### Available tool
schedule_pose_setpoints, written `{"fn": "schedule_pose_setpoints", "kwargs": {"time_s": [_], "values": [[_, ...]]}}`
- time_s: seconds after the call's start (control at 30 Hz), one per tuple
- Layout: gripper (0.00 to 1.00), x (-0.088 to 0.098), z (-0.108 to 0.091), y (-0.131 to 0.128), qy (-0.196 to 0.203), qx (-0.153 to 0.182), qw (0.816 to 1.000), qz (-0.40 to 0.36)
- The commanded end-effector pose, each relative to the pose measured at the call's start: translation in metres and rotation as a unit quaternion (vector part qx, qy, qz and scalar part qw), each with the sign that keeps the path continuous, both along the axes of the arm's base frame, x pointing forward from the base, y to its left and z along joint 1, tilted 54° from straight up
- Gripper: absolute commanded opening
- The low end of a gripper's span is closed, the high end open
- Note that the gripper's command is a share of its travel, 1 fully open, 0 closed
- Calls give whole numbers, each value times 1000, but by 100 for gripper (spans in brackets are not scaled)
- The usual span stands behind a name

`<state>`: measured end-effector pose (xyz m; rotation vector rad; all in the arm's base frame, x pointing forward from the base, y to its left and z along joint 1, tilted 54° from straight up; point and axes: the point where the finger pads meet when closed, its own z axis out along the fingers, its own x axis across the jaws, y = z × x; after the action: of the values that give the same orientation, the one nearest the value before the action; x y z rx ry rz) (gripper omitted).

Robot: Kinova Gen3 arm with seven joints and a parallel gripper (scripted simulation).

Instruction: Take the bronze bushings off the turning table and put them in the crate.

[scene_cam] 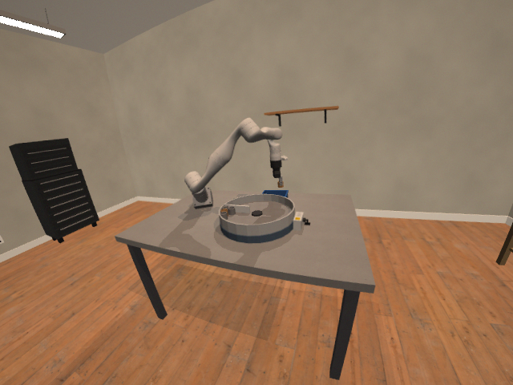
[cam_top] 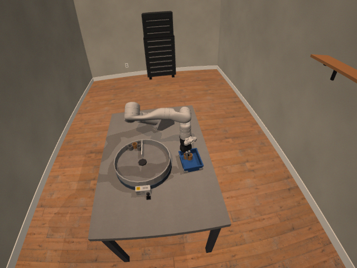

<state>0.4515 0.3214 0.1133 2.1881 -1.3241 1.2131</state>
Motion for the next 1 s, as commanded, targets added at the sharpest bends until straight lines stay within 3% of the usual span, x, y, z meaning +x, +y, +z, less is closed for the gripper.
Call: {"fn": "schedule_pose_setpoints", "kwargs": {"time_s": [0.0,0.47,0.63,0.97], "values": [[0,5,-7,-8,1,-2,1000,-1],[0,9,-13,-14,1,-3,1000,-1],[0,20,-28,-28,2,-4,1000,-1],[0,20,-28,-28,2,-4,1000,-1]]}}
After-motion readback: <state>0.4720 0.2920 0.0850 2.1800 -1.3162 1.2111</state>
